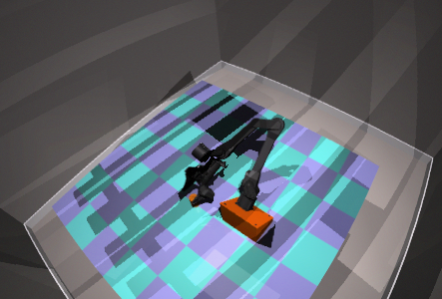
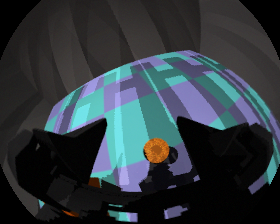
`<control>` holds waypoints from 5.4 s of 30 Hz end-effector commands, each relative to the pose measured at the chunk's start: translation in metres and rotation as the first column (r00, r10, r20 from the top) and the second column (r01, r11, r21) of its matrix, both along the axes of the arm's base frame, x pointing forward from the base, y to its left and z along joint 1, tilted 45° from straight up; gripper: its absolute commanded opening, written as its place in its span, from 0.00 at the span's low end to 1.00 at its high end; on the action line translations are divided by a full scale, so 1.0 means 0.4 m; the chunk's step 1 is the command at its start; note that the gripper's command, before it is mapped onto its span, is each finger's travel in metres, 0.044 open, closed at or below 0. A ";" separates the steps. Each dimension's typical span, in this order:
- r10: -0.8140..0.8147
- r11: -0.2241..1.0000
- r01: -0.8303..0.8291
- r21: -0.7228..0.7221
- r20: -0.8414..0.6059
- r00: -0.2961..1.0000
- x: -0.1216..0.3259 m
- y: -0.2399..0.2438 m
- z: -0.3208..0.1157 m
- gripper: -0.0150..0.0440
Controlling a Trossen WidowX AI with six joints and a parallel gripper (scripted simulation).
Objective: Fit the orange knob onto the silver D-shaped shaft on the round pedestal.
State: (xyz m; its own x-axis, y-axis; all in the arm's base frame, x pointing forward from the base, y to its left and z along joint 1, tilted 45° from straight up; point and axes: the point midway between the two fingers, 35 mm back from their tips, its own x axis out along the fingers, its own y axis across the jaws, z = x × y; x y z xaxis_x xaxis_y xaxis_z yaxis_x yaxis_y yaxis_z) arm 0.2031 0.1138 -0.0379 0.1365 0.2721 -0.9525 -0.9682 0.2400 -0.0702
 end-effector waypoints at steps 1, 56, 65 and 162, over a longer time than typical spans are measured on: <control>-0.123 0.939 0.071 -0.335 -0.138 0.983 -0.007 0.010 -0.015 1.00; 0.057 0.482 -0.124 -0.867 -0.110 0.992 0.023 -0.018 -0.022 1.00; 0.058 0.482 -0.124 -0.867 -0.110 0.992 0.027 -0.031 -0.040 1.00; 0.244 0.448 -0.046 -0.893 0.073 0.967 0.018 0.164 0.128 0.25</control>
State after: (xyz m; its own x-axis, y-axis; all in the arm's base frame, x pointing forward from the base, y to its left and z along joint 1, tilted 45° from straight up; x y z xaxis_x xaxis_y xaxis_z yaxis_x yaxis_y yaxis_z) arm 0.2100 0.1729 0.0078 0.2816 -0.6794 -0.6776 -0.9558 -0.1367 -0.2601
